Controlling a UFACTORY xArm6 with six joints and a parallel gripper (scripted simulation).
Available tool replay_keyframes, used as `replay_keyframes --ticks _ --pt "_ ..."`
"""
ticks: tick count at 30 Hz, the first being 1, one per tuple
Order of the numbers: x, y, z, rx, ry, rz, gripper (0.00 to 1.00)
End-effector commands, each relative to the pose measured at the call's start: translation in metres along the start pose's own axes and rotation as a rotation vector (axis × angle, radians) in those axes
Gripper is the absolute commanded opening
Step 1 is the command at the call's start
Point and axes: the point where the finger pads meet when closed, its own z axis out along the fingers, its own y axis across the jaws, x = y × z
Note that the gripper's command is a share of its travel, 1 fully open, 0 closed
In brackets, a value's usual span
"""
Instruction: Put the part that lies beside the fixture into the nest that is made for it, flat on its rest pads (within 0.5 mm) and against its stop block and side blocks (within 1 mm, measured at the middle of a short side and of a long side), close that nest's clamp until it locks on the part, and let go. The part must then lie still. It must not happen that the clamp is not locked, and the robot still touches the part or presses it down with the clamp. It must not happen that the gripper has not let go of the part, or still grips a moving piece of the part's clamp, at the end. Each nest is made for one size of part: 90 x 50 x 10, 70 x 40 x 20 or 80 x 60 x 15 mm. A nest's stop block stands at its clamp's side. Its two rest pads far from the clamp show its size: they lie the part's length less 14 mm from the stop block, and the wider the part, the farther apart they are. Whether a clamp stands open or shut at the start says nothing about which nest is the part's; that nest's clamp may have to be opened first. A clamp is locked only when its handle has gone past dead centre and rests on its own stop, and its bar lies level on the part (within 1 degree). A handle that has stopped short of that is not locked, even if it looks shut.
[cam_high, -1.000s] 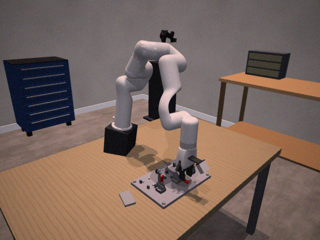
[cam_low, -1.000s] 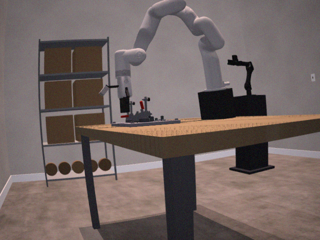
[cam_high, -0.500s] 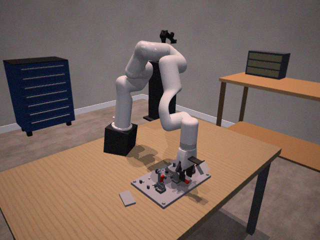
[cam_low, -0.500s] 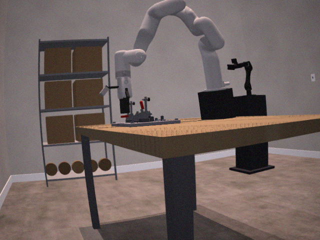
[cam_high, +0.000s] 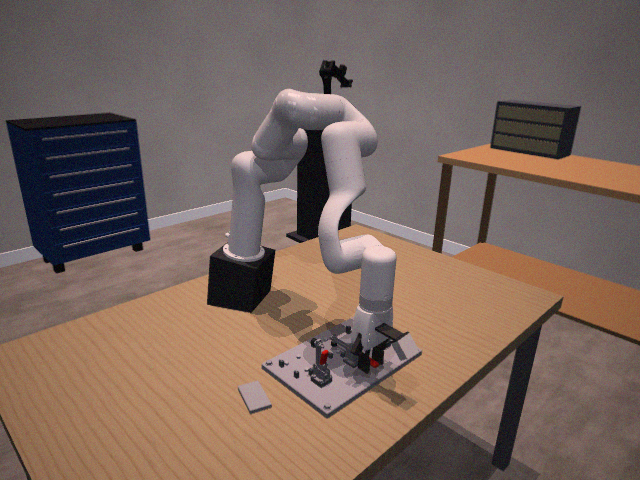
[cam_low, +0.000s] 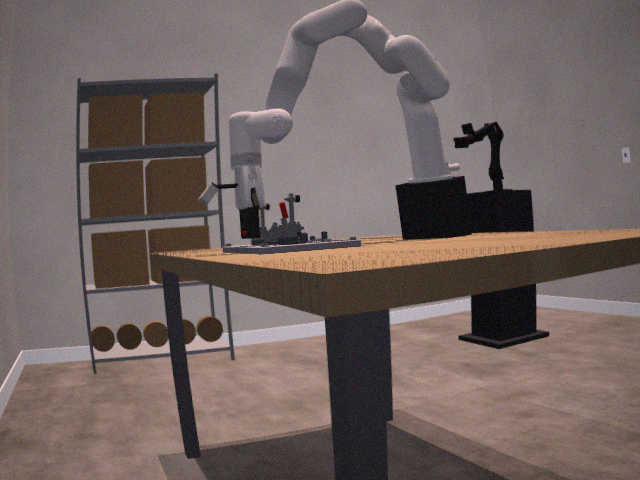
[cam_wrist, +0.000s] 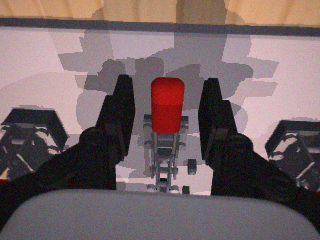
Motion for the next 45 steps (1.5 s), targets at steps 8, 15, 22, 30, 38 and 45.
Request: replay_keyframes --ticks 8,15,22,30,38,45 --pt "0.0021 0.0000 0.0025 0.000 0.004 0.000 0.47" --pt "0.0021 0.0000 0.0025 0.000 0.004 0.000 0.47" --pt "0.0021 0.0000 0.0025 0.000 0.004 0.000 0.00" --pt "0.0021 0.0000 0.0025 0.000 0.004 0.000 0.00" --pt "0.0021 0.0000 0.0025 0.000 0.004 0.000 0.00" --pt "0.0021 0.0000 0.0025 0.000 0.004 0.000 0.00"
